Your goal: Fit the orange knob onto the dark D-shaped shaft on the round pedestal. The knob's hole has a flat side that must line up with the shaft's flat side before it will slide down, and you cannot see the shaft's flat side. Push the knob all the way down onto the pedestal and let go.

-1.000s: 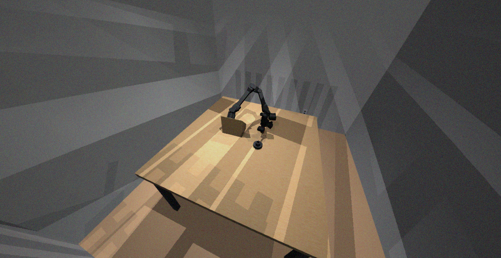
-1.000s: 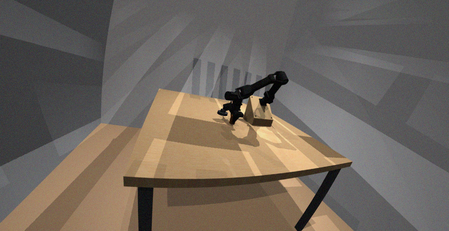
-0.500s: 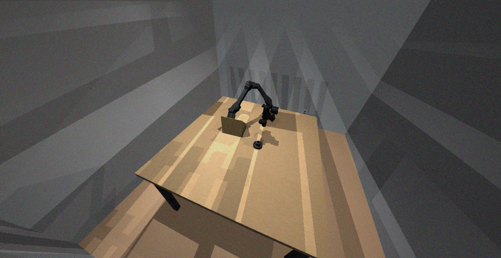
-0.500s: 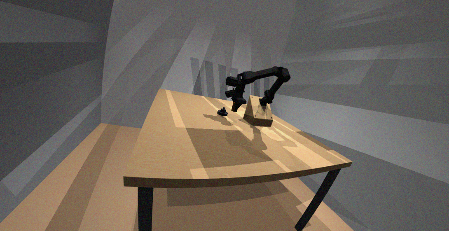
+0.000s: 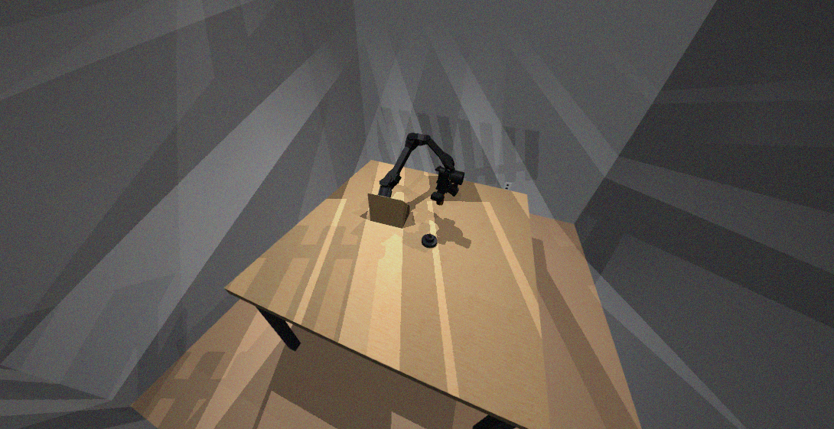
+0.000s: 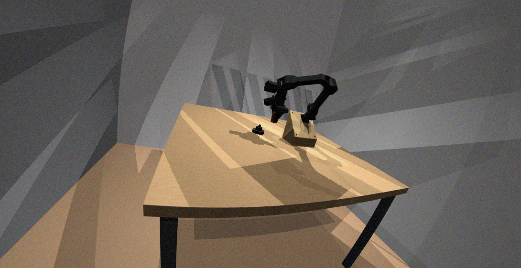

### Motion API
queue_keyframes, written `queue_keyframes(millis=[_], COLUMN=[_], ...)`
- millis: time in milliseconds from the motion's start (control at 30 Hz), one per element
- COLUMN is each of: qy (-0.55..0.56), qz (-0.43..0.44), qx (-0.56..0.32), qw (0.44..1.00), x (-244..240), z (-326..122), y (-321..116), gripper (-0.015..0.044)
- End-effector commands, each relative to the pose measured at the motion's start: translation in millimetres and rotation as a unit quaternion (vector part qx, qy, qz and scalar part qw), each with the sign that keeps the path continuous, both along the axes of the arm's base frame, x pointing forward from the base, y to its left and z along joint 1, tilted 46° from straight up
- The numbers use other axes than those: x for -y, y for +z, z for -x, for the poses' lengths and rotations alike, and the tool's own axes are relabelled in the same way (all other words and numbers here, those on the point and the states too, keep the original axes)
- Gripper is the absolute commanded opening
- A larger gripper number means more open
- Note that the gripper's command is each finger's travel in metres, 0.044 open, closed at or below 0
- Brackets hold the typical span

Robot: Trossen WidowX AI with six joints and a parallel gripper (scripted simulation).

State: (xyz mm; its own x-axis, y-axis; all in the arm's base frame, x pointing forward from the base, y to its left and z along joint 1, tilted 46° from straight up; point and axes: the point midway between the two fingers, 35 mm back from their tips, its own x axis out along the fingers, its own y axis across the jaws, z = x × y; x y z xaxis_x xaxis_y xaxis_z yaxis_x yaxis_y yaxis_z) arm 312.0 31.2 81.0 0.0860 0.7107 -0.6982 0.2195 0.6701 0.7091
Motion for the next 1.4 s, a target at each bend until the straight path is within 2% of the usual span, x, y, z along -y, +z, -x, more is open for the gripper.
queue_keyframes(millis=[0,1367], qy=[-0.001,-0.002], qz=[0.002,0.006], qx=[0.003,0.002], qw=[1.0,1.0], x=[8.7,74.5], z=[-3.7,0.9], y=[-9.5,-124.5], gripper=[0.0,0.0])
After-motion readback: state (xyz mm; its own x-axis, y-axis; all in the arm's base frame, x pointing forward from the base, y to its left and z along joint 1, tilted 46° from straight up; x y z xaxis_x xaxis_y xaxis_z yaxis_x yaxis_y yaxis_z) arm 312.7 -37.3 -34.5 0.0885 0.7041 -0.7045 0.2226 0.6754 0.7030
